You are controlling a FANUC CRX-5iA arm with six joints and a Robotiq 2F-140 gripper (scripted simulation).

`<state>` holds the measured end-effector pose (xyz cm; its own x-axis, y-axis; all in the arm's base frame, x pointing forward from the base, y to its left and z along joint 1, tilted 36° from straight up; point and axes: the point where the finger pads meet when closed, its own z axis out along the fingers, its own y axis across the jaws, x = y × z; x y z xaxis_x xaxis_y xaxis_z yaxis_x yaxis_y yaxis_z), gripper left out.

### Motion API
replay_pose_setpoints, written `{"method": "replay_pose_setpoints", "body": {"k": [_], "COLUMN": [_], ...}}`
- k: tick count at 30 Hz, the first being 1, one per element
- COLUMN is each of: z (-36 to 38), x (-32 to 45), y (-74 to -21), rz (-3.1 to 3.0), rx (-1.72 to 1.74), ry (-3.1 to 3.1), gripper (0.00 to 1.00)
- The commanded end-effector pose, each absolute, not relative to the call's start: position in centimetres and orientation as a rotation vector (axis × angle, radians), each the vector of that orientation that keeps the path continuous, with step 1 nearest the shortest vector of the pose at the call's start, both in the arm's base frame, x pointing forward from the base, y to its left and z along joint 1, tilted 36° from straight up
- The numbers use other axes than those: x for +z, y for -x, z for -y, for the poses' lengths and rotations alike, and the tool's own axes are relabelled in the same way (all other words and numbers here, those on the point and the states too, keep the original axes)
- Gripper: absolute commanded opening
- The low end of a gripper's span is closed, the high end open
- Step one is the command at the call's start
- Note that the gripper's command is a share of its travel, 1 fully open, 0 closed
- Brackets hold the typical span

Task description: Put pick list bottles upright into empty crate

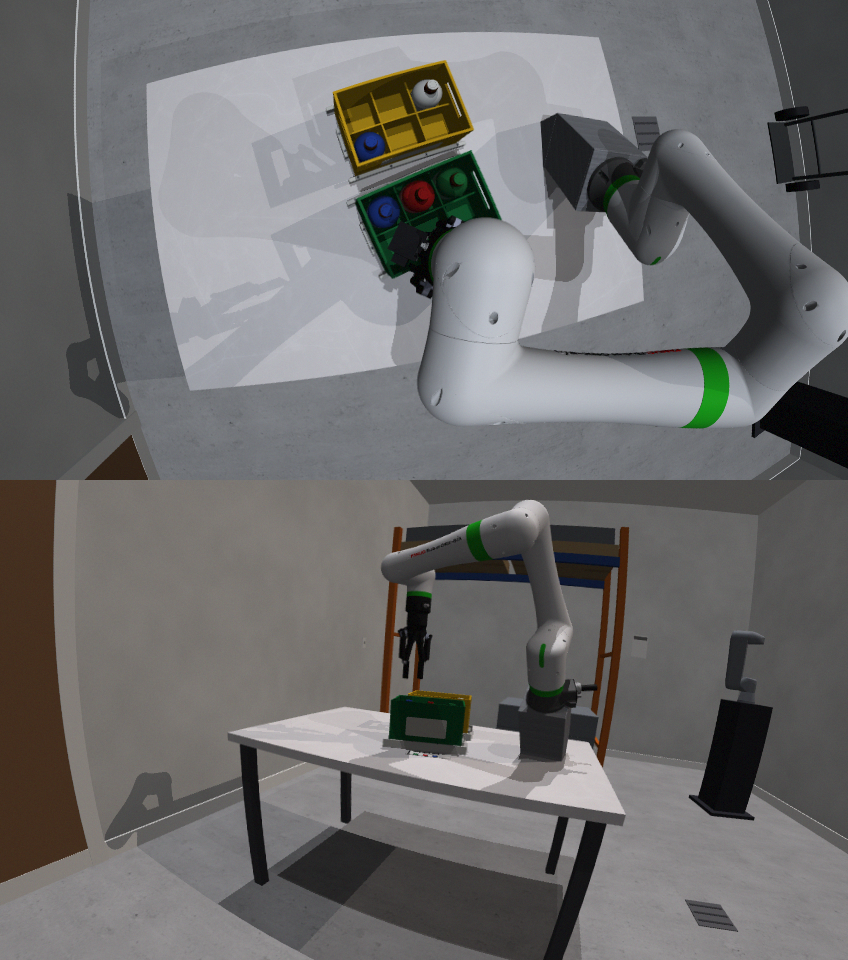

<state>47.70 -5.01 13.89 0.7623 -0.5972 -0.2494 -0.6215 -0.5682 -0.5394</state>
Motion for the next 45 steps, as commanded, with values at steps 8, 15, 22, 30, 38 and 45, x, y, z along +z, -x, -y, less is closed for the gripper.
{"method": "replay_pose_setpoints", "body": {"k": [8,15,22,30,38,45], "z": [2.1,0.6,-1.4,-3.2,-5.5,-7.0], "x": [17.5,19.3,21.7,23.8,26.6,28.4], "y": [-45.6,-44.6,-43.2,-42.0,-40.3,-39.3], "rz": [-0.909,-0.909,-0.909,-0.909,-0.909,-0.909], "rx": [0.049,0.049,0.049,0.049,0.049,0.049], "ry": [2.336,2.336,2.336,2.336,2.336,2.336], "gripper": [0.44,0.44,0.44,0.44,0.44,0.44]}}
